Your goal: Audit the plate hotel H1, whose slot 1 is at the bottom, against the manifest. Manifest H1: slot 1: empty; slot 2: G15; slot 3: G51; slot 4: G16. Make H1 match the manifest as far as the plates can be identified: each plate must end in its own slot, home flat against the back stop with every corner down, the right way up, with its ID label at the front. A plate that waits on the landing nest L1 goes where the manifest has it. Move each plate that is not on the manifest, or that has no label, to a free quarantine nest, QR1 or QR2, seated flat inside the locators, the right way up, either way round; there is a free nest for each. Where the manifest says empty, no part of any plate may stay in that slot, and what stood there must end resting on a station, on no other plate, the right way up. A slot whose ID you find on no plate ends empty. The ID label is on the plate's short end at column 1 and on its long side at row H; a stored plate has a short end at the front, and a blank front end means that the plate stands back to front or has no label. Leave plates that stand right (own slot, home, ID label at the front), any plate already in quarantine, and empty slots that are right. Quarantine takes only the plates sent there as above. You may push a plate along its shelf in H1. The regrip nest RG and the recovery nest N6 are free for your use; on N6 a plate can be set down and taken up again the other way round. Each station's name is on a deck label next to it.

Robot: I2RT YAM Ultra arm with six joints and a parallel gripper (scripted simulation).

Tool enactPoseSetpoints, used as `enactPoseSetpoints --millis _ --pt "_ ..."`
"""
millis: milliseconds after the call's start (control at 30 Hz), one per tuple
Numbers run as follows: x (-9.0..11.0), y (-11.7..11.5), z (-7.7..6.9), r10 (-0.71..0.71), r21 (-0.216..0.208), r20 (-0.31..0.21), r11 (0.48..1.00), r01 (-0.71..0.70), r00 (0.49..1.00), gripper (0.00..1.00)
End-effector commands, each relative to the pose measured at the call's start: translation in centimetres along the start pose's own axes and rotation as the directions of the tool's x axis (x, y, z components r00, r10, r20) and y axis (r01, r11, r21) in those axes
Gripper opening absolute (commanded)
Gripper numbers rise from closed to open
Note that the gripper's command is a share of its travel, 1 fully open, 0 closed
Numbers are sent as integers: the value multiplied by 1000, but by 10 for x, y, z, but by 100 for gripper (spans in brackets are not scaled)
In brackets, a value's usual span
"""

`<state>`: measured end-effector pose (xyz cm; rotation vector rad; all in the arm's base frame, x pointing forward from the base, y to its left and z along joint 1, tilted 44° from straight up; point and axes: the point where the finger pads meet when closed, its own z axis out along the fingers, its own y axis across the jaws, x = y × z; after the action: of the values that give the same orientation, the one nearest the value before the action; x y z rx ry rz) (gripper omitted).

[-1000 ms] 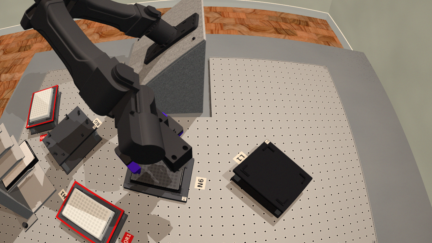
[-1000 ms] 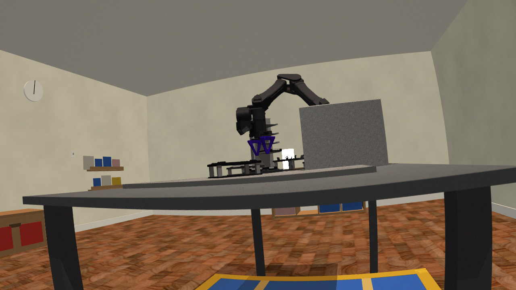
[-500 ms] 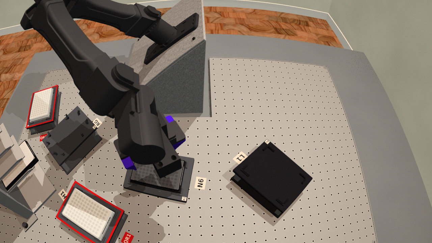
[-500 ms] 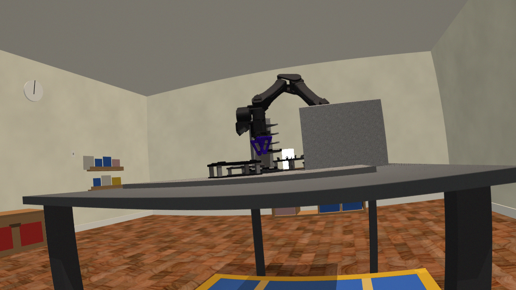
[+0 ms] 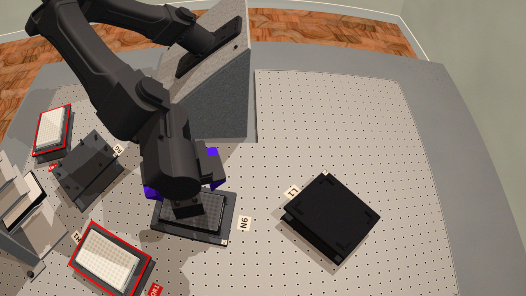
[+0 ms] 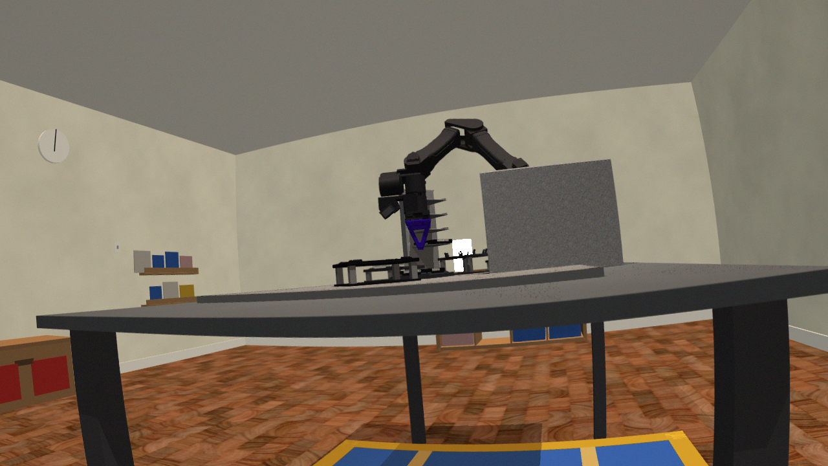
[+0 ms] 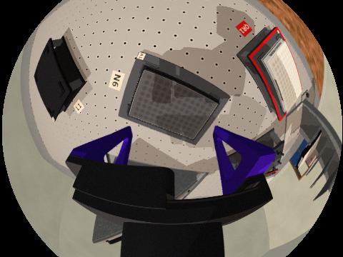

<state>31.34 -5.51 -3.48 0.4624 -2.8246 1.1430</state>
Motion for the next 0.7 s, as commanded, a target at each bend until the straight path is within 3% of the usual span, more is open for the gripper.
enactPoseSetpoints --millis 0,333,667 --pt "-2 0 -3 99 0 10 995 -99 995 100" --pt "-2 0 -3 256 -2 10 967 -256 967 100" --pt "-2 0 -3 443 -4 10 896 -443 896 100"
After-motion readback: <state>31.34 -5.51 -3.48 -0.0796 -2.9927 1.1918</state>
